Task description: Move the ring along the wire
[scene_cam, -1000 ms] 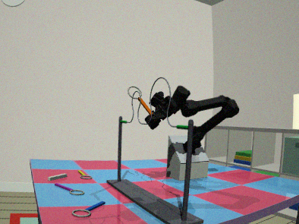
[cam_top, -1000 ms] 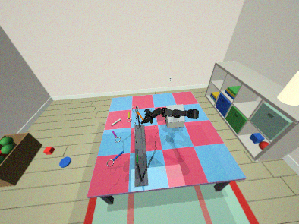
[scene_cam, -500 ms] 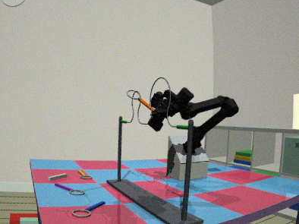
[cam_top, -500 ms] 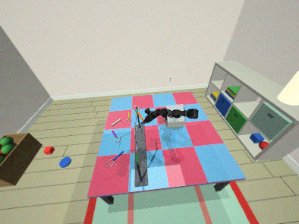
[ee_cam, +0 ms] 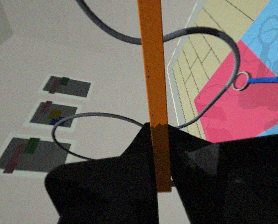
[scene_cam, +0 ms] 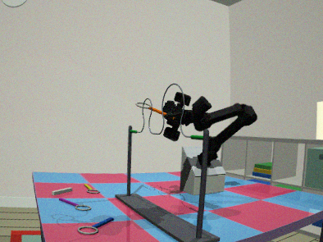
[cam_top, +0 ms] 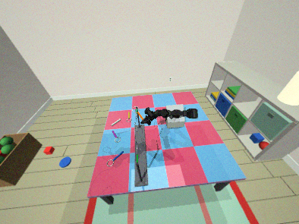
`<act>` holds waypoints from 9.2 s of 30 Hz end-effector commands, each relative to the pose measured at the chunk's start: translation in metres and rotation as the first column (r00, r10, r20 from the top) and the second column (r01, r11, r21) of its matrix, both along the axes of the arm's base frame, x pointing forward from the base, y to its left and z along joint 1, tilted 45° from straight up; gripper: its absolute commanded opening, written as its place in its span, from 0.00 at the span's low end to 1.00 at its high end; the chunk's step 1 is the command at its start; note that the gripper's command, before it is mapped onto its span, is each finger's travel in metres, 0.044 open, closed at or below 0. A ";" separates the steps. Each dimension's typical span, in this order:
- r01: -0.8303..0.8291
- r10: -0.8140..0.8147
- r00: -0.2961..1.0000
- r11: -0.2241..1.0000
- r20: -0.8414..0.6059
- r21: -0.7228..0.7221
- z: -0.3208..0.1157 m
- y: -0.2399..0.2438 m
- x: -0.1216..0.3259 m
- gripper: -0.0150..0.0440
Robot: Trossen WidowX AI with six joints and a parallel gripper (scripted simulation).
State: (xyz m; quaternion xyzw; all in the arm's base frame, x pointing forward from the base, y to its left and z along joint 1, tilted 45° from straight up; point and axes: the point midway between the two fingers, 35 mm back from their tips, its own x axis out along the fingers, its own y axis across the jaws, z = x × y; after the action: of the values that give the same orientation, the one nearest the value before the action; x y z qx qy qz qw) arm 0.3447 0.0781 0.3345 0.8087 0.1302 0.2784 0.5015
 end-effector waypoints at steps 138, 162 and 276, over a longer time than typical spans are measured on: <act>0.150 -0.008 0.986 0.473 0.166 -0.868 -0.219 0.047 0.008 0.00; 0.163 0.006 0.984 0.386 0.179 -0.908 -0.245 0.022 0.012 0.00; 0.163 0.005 0.984 0.383 0.178 -0.909 -0.272 -0.006 -0.030 0.53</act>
State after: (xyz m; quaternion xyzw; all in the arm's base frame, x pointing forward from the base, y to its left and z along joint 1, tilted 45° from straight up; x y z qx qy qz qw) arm 0.3147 0.0715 0.0614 0.3797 0.1879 0.1928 0.8851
